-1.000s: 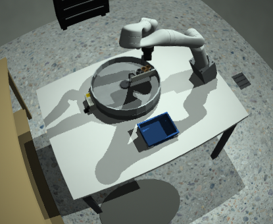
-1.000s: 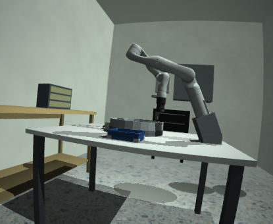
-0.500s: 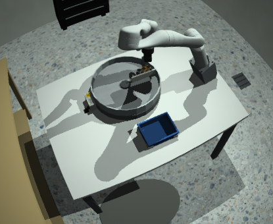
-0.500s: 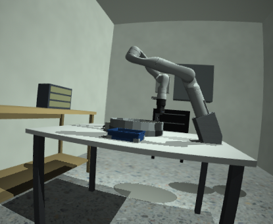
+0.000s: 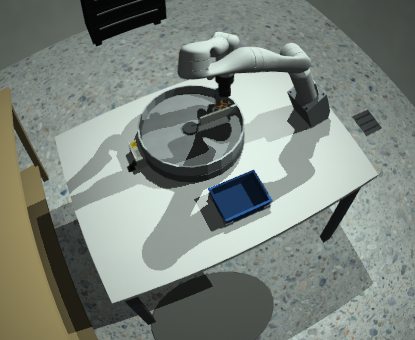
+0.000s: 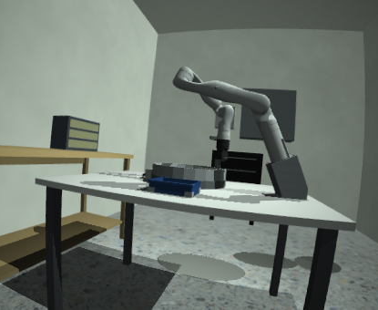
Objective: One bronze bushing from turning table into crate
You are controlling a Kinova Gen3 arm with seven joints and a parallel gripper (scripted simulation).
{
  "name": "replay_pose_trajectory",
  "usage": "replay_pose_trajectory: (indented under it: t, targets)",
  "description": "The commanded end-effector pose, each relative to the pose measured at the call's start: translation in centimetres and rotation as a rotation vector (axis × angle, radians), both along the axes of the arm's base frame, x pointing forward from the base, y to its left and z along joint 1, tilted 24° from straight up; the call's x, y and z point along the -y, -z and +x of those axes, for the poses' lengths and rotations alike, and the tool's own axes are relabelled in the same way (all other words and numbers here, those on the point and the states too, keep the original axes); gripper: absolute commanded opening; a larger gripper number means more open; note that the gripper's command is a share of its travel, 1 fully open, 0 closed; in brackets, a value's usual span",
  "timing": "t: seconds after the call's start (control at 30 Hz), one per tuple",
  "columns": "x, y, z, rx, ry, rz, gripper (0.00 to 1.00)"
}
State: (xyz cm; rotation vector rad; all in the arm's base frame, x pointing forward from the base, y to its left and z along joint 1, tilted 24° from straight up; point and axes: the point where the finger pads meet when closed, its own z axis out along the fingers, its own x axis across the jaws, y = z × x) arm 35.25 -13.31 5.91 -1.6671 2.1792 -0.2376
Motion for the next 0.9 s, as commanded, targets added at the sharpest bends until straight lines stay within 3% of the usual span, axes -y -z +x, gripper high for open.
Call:
replay_pose_trajectory:
  t: [0.0, 0.87]
  targets:
    - [0.0, 0.0, 0.0, 0.0, 0.001, 0.0, 0.4]
    - [0.0, 1.1, 0.6, 0.003, 0.002, -0.001, 0.4]
